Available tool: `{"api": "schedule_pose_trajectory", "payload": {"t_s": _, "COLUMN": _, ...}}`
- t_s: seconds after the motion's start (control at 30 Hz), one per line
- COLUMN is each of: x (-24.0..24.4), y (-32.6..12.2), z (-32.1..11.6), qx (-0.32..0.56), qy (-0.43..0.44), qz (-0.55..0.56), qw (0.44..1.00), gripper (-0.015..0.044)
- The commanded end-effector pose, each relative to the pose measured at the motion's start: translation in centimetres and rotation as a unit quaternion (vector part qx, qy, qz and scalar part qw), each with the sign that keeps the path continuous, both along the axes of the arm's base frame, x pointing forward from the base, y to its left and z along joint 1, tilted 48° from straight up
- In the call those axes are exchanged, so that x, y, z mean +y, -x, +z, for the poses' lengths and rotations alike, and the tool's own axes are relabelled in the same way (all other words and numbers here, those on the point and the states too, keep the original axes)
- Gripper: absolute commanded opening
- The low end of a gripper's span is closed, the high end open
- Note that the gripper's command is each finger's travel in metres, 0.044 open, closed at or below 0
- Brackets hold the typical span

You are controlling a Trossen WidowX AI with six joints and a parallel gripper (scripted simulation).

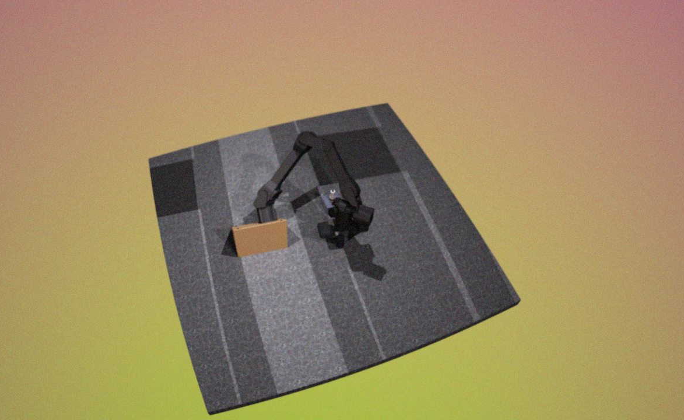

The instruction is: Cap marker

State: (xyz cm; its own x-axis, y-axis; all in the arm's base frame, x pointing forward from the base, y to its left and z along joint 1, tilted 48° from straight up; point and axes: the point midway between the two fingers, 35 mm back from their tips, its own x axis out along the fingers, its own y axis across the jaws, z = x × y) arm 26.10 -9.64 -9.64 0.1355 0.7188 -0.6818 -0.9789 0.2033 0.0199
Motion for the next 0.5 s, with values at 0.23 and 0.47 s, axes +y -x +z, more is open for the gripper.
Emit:
{"api": "schedule_pose_trajectory", "payload": {"t_s": 0.23, "x": 1.55, "y": 0.10, "z": -1.09, "qx": 0.004, "qy": -0.006, "qz": -0.001, "qw": 1.000, "gripper": 0.0259}}
{"api": "schedule_pose_trajectory", "payload": {"t_s": 0.47, "x": 1.65, "y": 0.08, "z": -1.13, "qx": 0.004, "qy": -0.006, "qz": -0.001, "qw": 1.000, "gripper": 0.0166}}
